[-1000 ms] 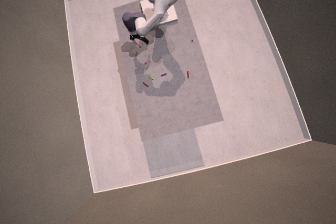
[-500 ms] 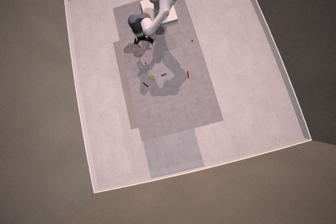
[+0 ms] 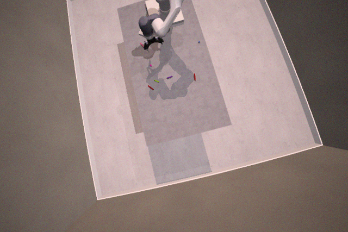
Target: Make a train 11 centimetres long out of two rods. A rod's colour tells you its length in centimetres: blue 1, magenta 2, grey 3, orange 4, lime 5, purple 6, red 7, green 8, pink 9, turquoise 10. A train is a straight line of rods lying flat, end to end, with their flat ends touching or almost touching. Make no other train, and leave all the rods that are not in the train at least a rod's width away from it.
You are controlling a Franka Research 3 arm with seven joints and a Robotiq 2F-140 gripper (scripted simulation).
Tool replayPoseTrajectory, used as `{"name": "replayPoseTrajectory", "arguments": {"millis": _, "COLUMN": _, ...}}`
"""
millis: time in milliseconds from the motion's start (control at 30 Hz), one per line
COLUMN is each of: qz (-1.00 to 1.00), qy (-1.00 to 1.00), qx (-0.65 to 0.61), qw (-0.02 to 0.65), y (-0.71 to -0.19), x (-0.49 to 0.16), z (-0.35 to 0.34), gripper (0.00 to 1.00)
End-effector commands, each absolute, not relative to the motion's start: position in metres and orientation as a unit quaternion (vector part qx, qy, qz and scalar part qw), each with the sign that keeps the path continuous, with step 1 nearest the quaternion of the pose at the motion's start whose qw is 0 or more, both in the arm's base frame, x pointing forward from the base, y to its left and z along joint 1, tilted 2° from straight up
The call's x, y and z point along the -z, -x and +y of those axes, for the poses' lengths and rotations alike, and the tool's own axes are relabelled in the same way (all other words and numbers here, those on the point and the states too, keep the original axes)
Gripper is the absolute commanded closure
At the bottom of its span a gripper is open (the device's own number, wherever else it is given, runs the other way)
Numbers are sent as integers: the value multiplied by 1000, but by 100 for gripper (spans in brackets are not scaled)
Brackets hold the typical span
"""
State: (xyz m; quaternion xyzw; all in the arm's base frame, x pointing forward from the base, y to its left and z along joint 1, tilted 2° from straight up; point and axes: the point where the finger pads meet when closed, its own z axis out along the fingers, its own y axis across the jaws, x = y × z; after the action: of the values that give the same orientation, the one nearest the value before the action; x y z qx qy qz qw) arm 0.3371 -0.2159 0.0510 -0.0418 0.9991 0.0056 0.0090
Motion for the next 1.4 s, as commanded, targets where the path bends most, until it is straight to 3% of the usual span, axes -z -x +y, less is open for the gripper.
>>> {"name": "replayPoseTrajectory", "arguments": {"millis": 0, "qz": 992, "qy": 125, "qx": -1, "qw": 13, "y": -342, "x": -52, "z": -209, "gripper": 0}}
{"name": "replayPoseTrajectory", "arguments": {"millis": 1367, "qz": 835, "qy": 551, "qx": 4, "qw": 10, "y": -387, "x": -53, "z": -82, "gripper": 0}}
